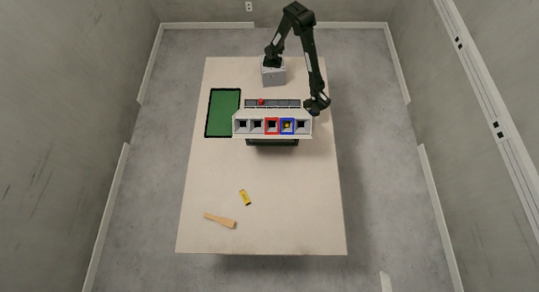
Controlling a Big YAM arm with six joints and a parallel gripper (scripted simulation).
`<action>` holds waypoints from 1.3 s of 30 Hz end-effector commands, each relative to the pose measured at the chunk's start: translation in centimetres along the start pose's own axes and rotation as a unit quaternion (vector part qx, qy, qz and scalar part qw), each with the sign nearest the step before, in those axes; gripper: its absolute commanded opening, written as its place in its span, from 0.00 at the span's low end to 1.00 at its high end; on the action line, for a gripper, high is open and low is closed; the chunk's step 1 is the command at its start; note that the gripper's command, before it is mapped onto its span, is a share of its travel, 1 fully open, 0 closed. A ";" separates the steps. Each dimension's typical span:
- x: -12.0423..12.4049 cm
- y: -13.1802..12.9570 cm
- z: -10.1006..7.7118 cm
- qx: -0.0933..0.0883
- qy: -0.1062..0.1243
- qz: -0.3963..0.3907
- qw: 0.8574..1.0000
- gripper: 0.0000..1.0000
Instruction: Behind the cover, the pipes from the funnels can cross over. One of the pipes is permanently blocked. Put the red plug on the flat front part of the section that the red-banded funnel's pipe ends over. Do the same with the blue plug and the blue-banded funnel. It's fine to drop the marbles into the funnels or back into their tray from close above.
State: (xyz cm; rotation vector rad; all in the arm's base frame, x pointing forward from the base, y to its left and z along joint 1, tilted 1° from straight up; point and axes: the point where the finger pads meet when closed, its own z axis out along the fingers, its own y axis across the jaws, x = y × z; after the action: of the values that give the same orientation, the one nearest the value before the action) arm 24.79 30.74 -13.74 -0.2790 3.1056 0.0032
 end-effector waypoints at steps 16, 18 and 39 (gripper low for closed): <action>-0.3 0.1 0.5 0.004 0.001 0.003 1.000 0.87; -0.3 0.1 0.5 0.003 0.000 0.003 1.000 0.87; -0.6 0.3 0.2 -0.003 -0.005 0.000 1.000 0.87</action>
State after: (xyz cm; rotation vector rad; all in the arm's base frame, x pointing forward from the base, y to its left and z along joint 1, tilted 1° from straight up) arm 24.80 30.73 -13.74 -0.2788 3.1053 0.0022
